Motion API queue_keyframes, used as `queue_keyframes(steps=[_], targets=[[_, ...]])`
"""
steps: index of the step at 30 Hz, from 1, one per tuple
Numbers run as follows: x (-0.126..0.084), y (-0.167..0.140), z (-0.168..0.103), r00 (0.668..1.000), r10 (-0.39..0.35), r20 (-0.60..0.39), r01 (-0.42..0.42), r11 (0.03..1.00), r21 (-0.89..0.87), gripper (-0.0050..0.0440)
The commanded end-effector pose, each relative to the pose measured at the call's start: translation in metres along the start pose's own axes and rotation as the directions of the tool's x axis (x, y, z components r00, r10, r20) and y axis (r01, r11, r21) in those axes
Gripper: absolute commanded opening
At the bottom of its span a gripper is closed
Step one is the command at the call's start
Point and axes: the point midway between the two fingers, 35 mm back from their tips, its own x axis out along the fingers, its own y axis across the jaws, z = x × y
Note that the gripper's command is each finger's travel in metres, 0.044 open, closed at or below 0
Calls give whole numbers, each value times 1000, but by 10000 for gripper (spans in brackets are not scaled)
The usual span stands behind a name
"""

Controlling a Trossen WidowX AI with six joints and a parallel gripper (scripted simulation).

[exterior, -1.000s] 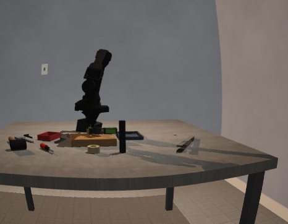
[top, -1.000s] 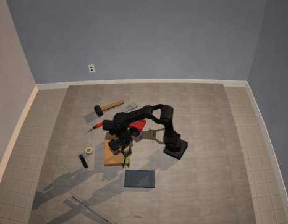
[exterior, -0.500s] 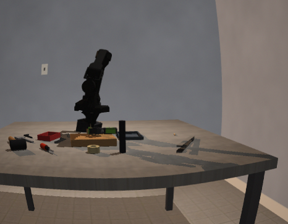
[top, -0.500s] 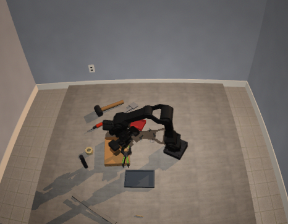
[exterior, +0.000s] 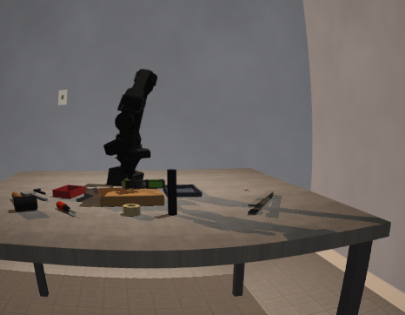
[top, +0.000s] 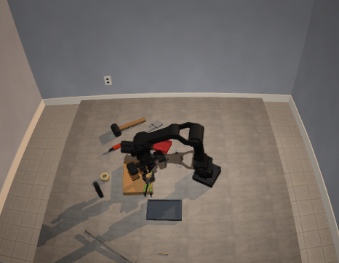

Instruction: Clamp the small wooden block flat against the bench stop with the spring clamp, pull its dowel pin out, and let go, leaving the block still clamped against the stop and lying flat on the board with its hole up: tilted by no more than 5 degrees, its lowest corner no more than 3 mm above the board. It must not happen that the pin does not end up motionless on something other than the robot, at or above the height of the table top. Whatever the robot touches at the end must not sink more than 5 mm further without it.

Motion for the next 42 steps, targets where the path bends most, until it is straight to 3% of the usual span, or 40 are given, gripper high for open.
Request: queue_keyframes(steps=[1, 14, 27, 29, 36, 42], targets=[[-1, 0, 0, 1000, 0, 1, -1, 995, 99, 0], [-2, 0, 0, 1000, 0, 1, -1, 906, 423, 0], [-2, 0, 0, 1000, 0, 1, -1, 659, 752, 0], [-2, 0, 0, 1000, 0, 1, -1, 659, 752, 0], [-2, 0, 0, 1000, 0, 1, -1, 502, 865, 0], [-3, 0, 0, 1000, 0, 1, -1, 431, 903, 0]])
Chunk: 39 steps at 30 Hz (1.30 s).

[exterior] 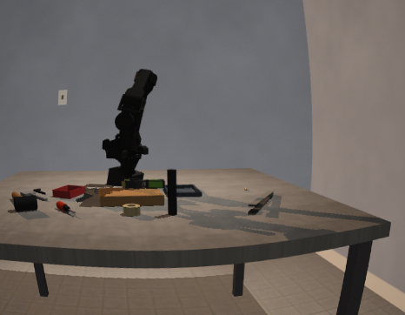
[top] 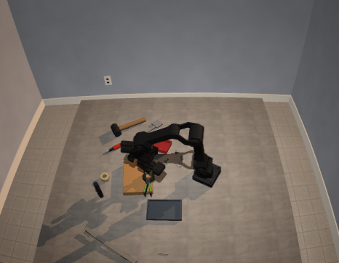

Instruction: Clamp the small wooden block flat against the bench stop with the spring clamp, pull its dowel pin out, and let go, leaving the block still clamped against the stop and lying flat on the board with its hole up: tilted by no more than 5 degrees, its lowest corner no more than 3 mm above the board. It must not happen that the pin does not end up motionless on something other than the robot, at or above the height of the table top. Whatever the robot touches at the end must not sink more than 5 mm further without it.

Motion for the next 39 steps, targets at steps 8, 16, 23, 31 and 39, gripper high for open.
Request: queue_keyframes(steps=[8, 16, 23, 31, 39], targets=[[-2, 0, 0, 1000, 2, 0, -2, 998, 62, 0], [-2, 0, 0, 1000, 2, 0, -2, 1000, -11, 0], [-2, 0, 0, 1000, 2, 0, -2, 996, -88, 0], [-3, 0, 0, 1000, 2, 0, -2, 960, -280, 0], [-3, 0, 0, 1000, 2, 0, -2, 894, -448, 0]])
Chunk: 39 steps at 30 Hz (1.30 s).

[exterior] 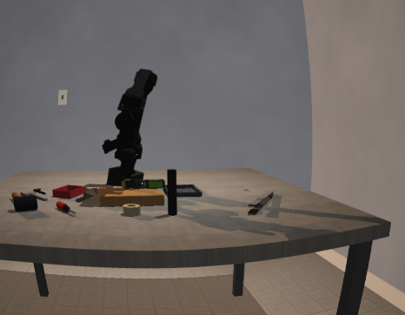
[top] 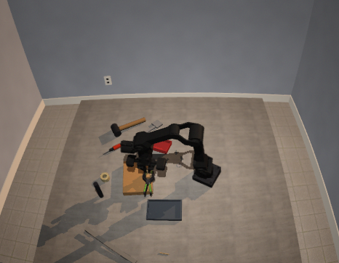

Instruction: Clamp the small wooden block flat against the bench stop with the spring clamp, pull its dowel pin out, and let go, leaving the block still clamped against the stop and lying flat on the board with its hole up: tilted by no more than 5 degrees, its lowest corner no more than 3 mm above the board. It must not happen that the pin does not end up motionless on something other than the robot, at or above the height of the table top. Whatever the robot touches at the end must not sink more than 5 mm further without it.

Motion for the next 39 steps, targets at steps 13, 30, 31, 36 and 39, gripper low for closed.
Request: queue_keyframes(steps=[13, 30, 31, 36, 39], targets=[[-3, 0, 0, 1000, 3, 0, -3, 888, -461, 0], [-3, 0, 0, 1000, 3, 0, -2, 641, -767, 0], [-3, 0, 0, 1000, 3, 0, -2, 629, -777, 0], [-3, 0, 0, 1000, 3, 0, -2, 608, -794, 0], [-3, 0, 0, 1000, 3, 0, -2, 604, -797, 0]])
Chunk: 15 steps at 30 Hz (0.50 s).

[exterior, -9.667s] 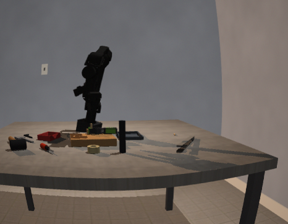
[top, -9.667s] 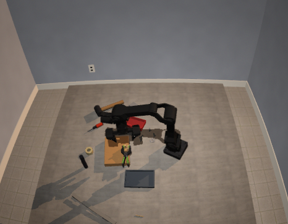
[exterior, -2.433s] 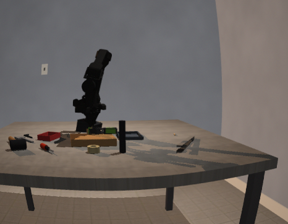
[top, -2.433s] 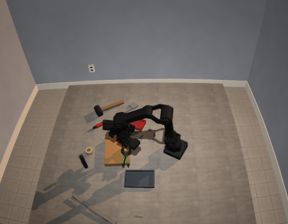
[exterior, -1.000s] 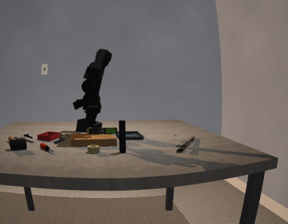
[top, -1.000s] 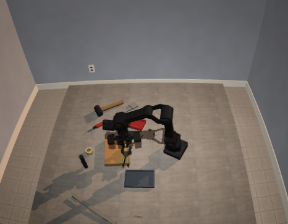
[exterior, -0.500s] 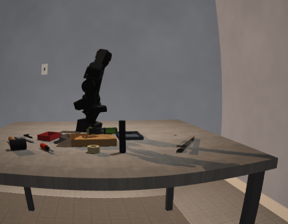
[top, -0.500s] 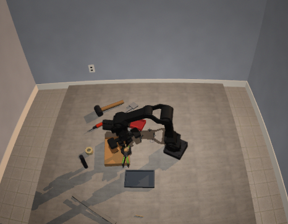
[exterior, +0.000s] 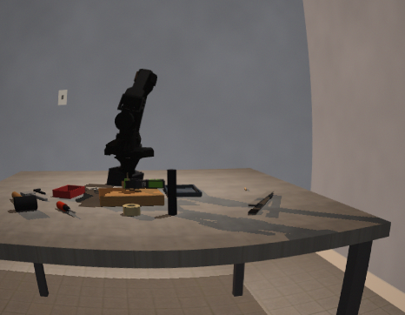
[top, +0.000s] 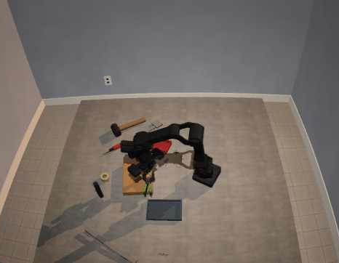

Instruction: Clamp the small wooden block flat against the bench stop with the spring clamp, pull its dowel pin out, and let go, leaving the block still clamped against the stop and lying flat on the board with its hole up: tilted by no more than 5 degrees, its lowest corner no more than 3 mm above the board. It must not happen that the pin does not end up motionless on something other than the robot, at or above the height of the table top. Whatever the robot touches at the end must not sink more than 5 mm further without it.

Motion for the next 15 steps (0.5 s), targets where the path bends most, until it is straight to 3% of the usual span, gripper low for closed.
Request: queue_keyframes(steps=[1, 15], targets=[[-3, 0, 0, 1000, 2, 5, -2, 1000, -19, 0], [-3, 0, 0, 1000, 2, 5, -2, 996, 91, 0]])
